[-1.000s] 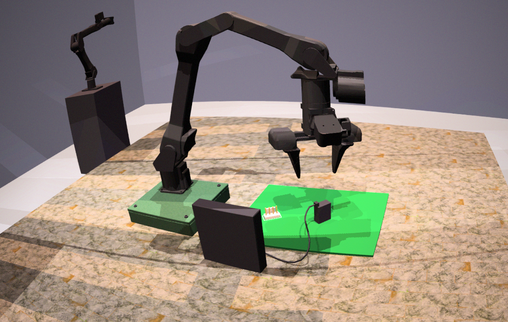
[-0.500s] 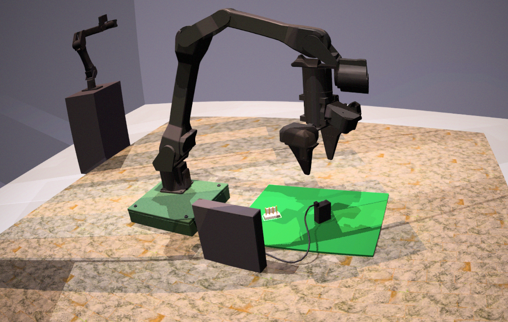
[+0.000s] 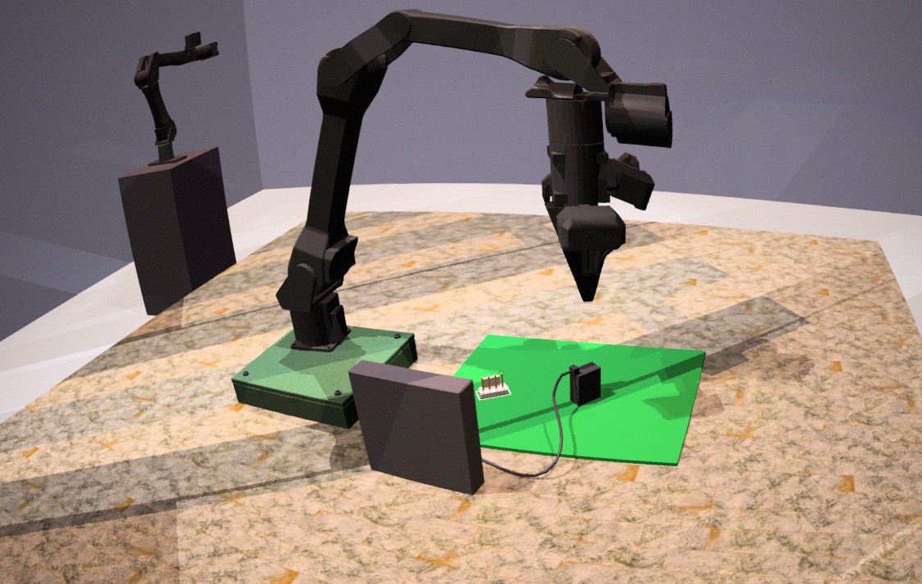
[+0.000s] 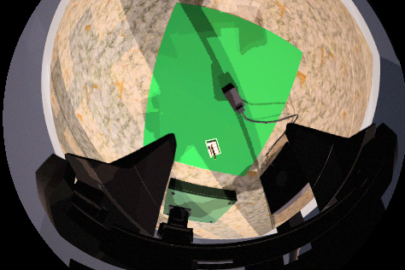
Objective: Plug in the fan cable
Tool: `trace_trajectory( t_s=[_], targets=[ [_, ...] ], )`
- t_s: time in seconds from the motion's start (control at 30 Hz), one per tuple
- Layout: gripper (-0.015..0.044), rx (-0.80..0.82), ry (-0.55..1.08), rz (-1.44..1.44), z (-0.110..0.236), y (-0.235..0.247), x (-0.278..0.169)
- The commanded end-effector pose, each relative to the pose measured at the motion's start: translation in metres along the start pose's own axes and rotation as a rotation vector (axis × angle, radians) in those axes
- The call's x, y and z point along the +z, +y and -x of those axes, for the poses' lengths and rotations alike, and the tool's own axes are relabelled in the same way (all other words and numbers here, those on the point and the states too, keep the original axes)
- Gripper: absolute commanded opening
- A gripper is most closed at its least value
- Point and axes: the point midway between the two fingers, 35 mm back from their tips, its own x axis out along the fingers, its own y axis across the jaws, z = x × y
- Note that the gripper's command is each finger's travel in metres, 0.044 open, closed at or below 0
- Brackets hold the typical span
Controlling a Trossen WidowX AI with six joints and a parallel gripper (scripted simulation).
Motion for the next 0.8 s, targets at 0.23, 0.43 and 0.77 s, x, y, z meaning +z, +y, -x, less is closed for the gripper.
trace_trajectory(
  t_s=[0.23,0.43,0.77],
  targets=[
    [0.044,0.0,-0.044,0.471,0.028,-0.014,0.003],
    [0.044,0.0,-0.044,0.471,0.028,-0.014,0.003],
    [0.044,0.0,-0.044,0.471,-0.052,-0.015,0.009]
  ],
)
